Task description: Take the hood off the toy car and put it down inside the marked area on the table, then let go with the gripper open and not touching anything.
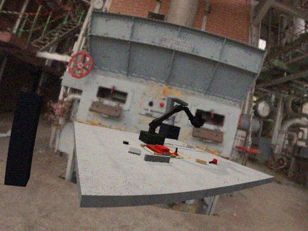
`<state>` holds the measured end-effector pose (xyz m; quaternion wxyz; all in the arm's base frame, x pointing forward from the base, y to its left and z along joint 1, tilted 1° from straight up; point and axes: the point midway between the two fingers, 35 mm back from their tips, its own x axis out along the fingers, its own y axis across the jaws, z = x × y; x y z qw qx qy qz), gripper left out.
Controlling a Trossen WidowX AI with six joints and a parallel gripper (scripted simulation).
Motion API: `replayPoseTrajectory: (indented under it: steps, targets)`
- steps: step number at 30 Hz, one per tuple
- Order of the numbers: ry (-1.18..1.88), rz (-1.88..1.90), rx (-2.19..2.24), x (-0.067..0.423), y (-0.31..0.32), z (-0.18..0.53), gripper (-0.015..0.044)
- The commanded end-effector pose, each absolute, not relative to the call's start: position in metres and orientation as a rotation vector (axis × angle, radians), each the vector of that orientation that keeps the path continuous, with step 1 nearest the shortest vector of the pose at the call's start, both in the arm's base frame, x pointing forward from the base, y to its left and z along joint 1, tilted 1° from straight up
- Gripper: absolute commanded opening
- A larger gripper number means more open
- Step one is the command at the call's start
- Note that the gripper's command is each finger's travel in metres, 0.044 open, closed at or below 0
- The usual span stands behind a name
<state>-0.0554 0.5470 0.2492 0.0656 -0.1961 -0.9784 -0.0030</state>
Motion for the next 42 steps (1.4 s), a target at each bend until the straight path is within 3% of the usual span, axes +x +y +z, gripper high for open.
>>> replayPoseTrajectory:
  steps: [1,17,30,42]
  targets:
    - [-2.948,0.001,-0.598,-0.054,0.547,0.249,0.0026]
    - [-2.44,0.784,-1.084,0.102,0.558,0.242,0.044]
    - [-1.746,1.211,-1.286,0.233,0.525,0.221,0.044]
    - [-1.086,1.352,-1.322,0.331,0.465,0.195,0.044]
